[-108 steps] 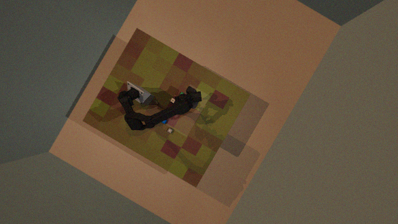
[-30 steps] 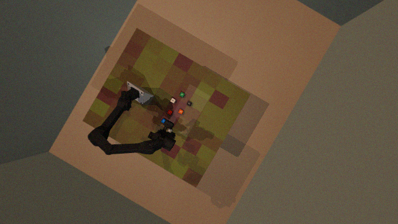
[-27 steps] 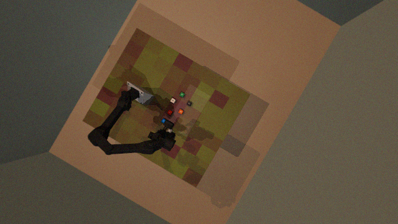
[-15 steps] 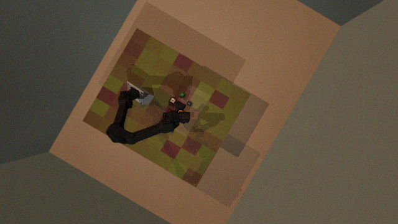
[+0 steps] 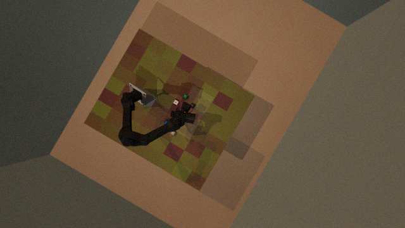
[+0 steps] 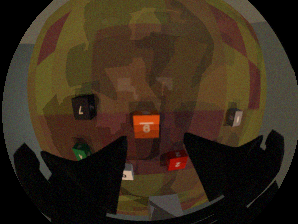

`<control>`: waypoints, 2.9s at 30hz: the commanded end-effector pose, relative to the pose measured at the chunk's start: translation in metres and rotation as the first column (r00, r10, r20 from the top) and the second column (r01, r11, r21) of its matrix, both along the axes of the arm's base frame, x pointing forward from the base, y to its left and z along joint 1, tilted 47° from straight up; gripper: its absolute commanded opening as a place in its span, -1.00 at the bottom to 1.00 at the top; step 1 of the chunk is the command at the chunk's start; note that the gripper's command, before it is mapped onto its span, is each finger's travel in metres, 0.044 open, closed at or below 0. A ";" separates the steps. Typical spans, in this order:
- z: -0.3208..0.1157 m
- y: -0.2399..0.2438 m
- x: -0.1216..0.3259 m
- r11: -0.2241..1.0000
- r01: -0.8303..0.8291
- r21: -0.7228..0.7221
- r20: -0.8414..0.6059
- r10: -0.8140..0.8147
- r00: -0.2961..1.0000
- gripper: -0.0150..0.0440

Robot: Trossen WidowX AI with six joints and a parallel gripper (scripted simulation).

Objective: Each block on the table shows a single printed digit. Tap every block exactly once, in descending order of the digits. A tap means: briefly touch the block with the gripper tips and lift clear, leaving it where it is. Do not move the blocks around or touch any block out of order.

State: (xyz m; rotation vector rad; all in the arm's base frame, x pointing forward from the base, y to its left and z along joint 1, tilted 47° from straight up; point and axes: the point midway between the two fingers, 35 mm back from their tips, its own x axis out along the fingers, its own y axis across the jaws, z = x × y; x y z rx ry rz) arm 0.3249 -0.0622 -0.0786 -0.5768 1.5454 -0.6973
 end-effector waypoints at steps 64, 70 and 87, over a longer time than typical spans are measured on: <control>0.128 -0.017 0.009 1.000 -0.021 0.008 0.011 0.021 1.000 -0.42; 0.170 -0.058 -0.005 1.000 -0.018 -0.007 0.008 0.018 1.000 -0.42; 0.115 -0.117 -0.011 1.000 -0.018 -0.011 0.007 0.018 1.000 -0.42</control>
